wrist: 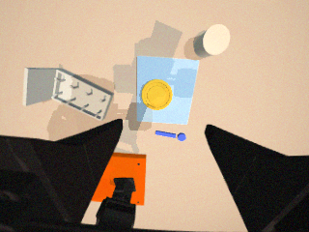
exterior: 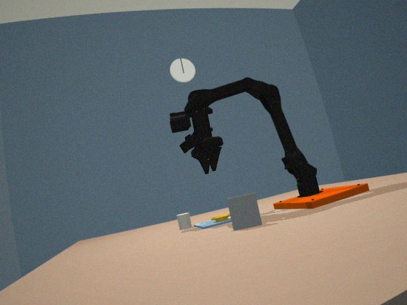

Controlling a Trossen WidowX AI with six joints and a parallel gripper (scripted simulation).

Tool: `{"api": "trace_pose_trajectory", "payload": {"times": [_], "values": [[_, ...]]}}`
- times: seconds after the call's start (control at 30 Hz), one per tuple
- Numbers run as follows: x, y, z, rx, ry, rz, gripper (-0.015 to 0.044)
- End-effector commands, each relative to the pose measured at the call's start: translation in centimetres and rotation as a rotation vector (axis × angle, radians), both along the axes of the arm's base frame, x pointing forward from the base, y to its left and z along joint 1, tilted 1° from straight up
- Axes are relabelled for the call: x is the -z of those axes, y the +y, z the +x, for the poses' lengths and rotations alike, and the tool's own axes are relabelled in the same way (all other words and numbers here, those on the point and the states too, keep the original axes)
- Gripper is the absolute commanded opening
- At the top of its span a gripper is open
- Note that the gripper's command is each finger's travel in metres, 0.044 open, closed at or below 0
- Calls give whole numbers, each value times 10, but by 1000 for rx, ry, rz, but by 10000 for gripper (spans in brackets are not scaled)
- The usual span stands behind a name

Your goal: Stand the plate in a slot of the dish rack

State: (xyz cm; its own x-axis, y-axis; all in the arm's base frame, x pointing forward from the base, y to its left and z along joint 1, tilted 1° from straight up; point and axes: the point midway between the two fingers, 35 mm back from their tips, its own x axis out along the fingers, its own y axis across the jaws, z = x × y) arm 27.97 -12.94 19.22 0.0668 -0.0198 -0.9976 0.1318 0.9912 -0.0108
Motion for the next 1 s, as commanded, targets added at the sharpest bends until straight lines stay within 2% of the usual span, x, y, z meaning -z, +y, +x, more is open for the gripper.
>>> {"api": "trace_pose_trajectory", "payload": {"times": [0.0, 0.17, 0.97], "values": [[42, 0, 5, -2, 23, 5, 400], [97, 6, 6, -2, 23, 6, 400], [128, 5, 8, -2, 23, 6, 400]]}}
